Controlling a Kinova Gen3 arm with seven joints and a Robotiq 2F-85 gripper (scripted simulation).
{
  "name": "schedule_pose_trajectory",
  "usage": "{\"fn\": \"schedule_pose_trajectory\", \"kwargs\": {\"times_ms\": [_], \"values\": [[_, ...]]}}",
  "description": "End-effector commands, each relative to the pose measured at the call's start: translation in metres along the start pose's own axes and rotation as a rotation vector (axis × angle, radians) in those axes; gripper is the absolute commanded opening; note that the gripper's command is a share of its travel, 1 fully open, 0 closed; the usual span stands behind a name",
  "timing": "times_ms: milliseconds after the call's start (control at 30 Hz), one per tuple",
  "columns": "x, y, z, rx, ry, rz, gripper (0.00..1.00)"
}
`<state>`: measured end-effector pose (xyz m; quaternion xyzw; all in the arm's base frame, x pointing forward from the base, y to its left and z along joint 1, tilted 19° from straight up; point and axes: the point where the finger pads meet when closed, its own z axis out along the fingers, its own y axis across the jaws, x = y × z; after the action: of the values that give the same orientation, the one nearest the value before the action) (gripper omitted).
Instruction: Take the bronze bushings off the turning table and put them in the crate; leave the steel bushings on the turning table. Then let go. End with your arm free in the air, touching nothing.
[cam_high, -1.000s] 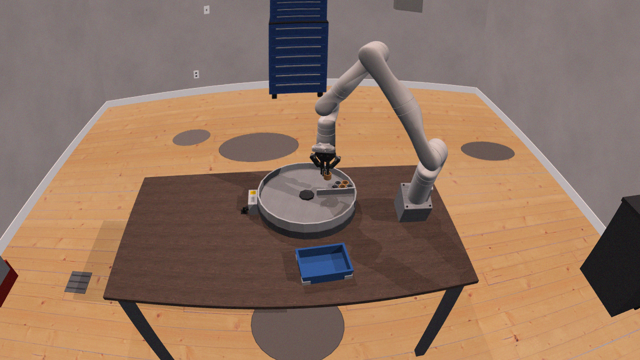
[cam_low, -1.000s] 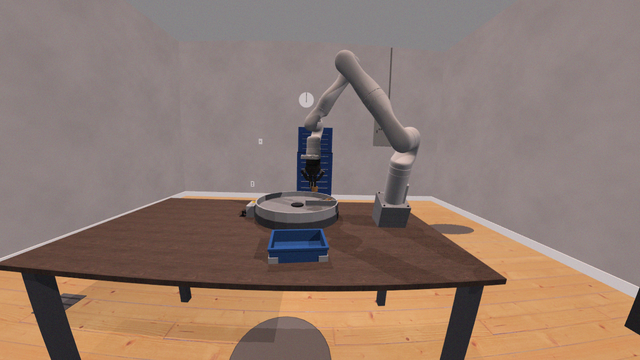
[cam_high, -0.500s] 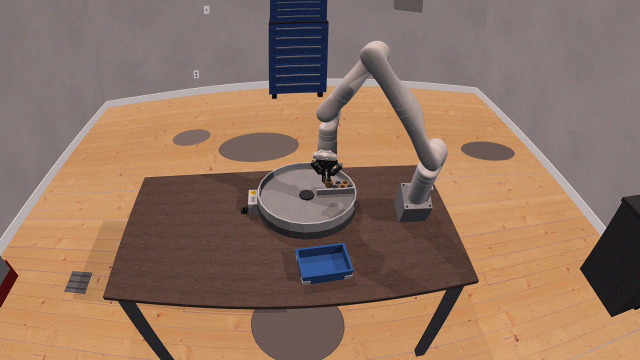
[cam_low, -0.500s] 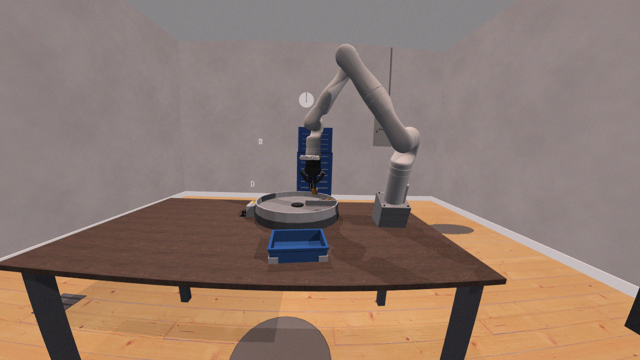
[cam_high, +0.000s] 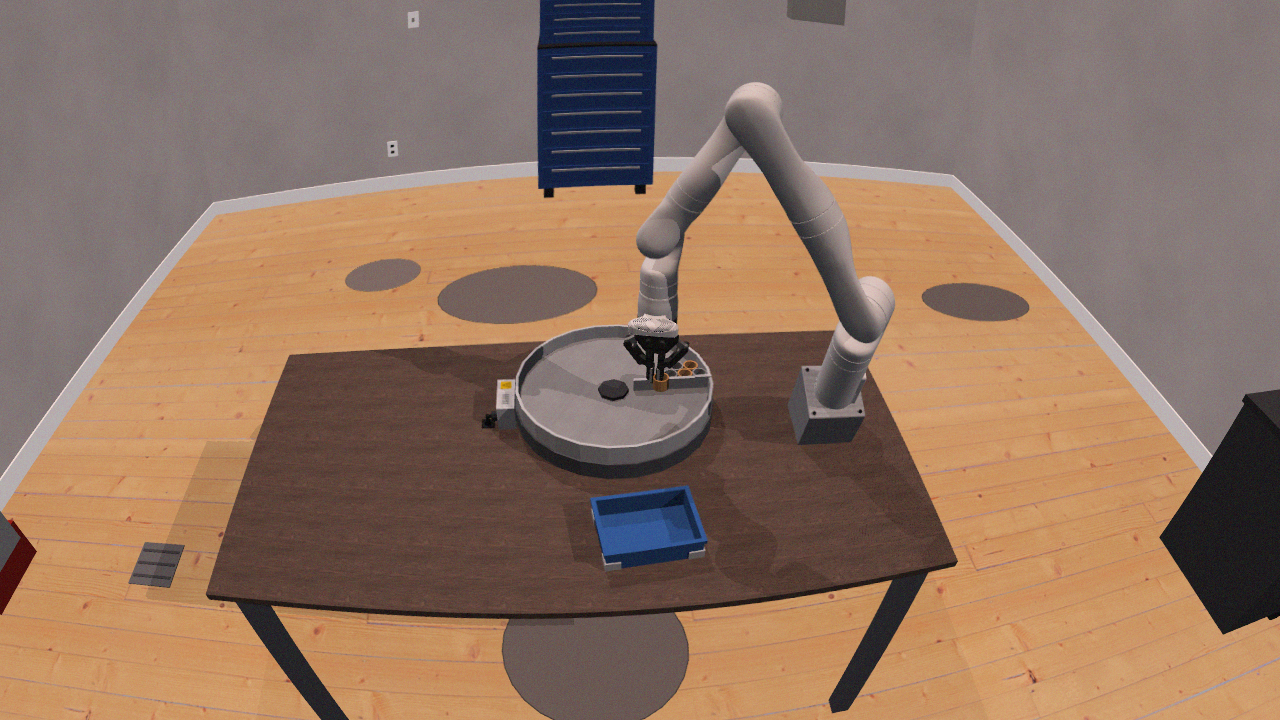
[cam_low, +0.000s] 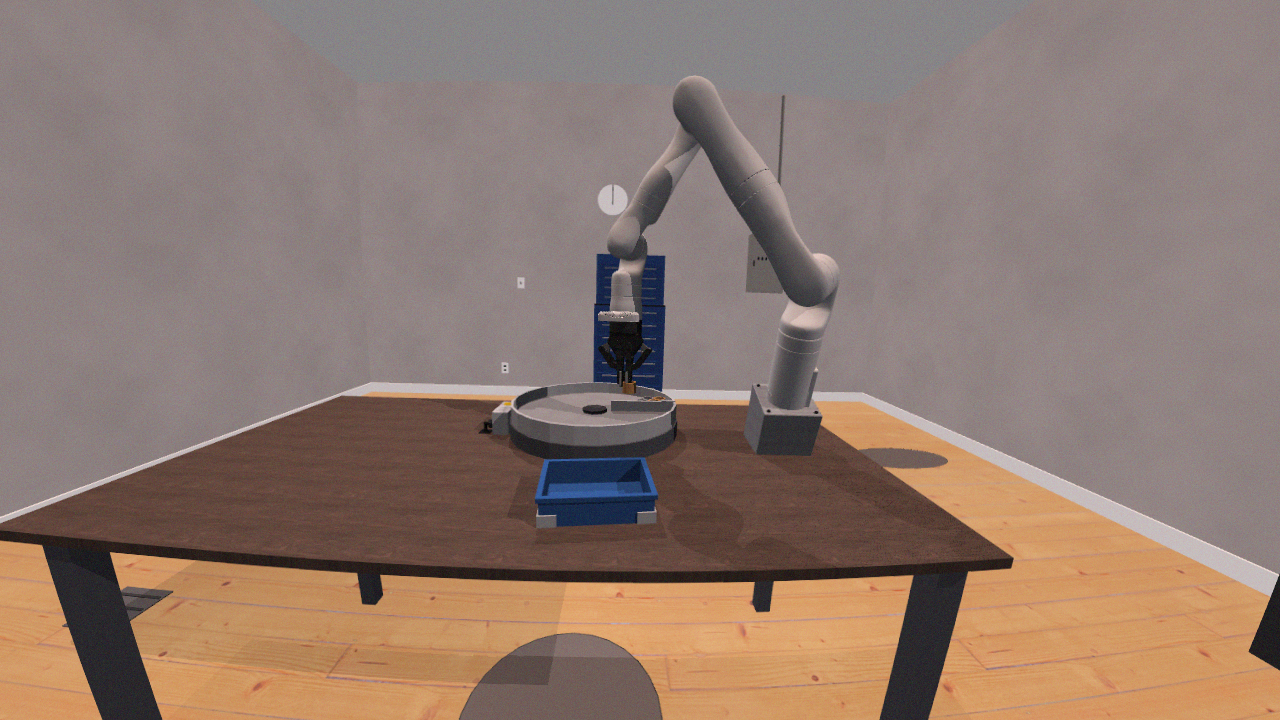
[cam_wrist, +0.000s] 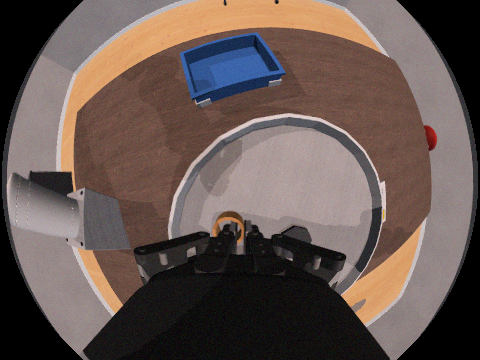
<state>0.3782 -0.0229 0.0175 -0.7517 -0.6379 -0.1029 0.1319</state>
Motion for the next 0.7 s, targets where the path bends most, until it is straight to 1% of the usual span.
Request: {"fn": "schedule_pose_trajectory", "kwargs": {"times_ms": [0, 67, 233, 633, 667], "values": [[0.0, 0.001, -0.001, -0.002, -0.001, -0.002, 0.0], [0.0, 0.001, -0.001, -0.002, -0.001, -0.002, 0.0], [0.051, -0.012, -0.001, -0.002, -0.001, -0.001, 0.0], [0.051, -0.012, -0.001, -0.002, -0.001, -0.001, 0.0], [0.061, -0.015, -0.001, -0.002, -0.001, 0.0, 0.0]]}}
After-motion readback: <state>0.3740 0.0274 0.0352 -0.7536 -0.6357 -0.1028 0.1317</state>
